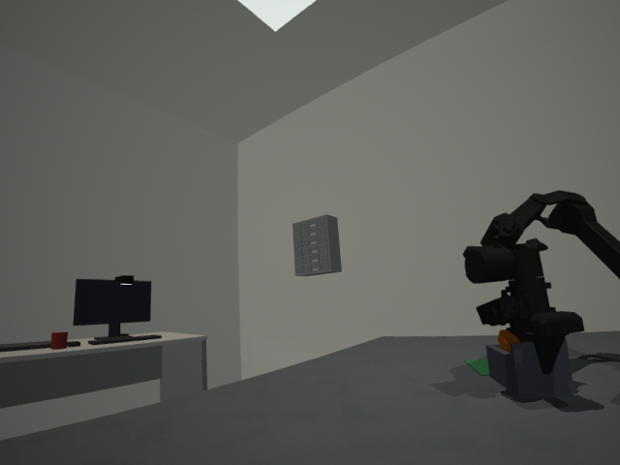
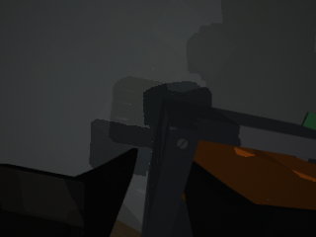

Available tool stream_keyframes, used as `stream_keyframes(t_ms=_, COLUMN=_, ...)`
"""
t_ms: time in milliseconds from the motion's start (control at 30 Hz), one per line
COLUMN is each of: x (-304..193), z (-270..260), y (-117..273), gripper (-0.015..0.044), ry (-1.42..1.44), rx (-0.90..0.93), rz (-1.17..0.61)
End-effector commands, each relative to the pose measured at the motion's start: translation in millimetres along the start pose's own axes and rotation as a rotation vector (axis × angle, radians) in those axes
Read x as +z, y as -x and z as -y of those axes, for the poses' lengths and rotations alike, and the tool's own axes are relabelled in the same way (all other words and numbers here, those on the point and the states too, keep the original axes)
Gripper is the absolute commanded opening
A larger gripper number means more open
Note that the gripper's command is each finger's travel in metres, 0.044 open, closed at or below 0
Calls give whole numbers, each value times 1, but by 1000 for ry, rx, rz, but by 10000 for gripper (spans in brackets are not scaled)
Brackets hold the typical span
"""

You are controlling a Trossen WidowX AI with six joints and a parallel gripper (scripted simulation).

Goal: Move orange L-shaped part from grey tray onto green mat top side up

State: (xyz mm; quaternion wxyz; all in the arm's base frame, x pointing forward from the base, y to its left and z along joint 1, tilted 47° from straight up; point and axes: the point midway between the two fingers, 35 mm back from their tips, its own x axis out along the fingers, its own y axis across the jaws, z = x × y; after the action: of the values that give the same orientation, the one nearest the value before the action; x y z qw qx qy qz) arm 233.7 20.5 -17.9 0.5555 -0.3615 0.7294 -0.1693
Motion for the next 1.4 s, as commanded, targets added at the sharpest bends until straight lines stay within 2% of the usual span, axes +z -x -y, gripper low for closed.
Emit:
stream_keyframes(t_ms=0, x=1, z=-7, y=9, gripper=180, ry=-2, rx=0, rz=5)
stream_keyframes(t_ms=233, x=3, z=-6, y=21, gripper=180, ry=-1, rx=0, rz=5)
stream_keyframes(t_ms=500, x=1, z=4, y=103, gripper=180, ry=0, rx=2, rz=4)
stream_keyframes(t_ms=1367, x=0, z=4, y=102, gripper=180, ry=7, rx=-5, rz=1)
